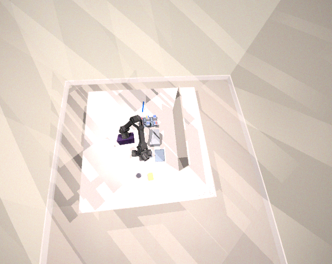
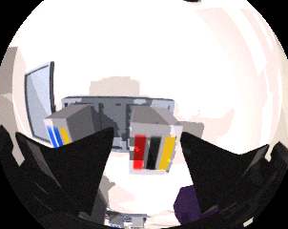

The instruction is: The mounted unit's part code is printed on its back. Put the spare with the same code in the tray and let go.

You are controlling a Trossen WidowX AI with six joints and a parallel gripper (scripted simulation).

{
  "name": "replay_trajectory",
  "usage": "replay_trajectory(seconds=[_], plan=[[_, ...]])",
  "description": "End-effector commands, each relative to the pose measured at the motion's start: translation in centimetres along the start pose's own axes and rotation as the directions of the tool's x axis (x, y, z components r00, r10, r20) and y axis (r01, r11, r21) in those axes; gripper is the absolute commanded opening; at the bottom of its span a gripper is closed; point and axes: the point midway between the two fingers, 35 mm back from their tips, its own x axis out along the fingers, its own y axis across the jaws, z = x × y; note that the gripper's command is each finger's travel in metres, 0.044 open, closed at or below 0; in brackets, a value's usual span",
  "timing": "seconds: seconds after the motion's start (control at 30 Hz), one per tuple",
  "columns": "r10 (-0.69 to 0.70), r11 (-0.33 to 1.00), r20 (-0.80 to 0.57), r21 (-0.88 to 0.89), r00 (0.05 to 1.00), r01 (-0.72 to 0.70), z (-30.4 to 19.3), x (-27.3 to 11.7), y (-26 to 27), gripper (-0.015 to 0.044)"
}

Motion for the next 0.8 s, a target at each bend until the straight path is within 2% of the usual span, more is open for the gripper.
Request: replay_trajectory(seconds=[0.0, 0.47, 0.67, 0.77], plan=[[-0.001, 1.0, -0.007, 0.006, 1.0, 0.001, -0.29, 0.93, -0.26, 0.03], [-0.001, 1.0, -0.008, 0.006, 1.0, 0.002, -0.35, 1.31, -0.34, 0.03], [-0.003, 1.0, -0.005, 0.001, 1.0, 0.003, -0.25, 1.22, -0.3, 0.0142], [-0.003, 1.0, -0.005, 0.001, 1.0, 0.003, -0.25, 1.22, -0.3, 0.0123]])
